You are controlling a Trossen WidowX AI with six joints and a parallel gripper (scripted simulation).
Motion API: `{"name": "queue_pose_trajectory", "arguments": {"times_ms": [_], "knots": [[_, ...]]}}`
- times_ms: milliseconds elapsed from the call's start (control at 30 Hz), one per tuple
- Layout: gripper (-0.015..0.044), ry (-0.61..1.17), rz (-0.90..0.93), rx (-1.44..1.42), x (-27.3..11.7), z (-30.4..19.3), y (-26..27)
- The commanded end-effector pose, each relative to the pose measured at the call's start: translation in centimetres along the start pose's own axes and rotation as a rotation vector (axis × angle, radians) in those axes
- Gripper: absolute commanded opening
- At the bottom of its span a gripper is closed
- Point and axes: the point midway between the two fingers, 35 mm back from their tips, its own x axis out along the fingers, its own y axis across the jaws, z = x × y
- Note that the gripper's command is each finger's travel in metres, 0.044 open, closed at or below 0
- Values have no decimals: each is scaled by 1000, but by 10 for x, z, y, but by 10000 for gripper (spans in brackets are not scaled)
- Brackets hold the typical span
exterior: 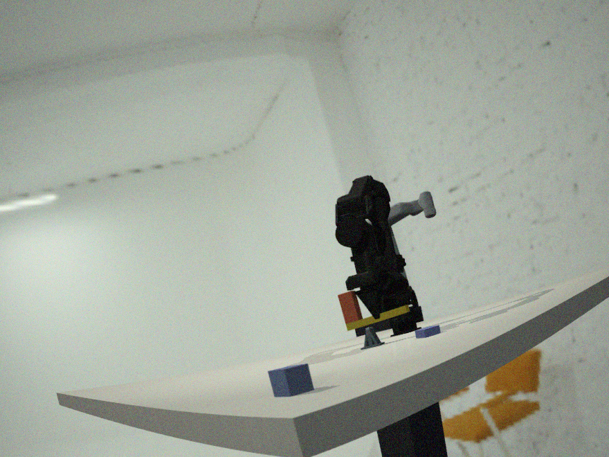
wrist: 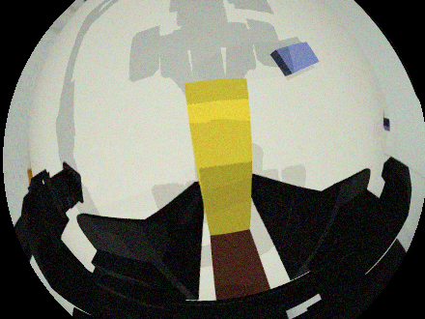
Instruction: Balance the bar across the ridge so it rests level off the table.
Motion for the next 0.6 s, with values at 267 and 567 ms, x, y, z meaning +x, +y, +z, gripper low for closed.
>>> {"name": "queue_pose_trajectory", "arguments": {"times_ms": [267,567], "knots": [[0,-2,0,-4,1,0,0],[0,-2,0,-4,2,0,0]]}}
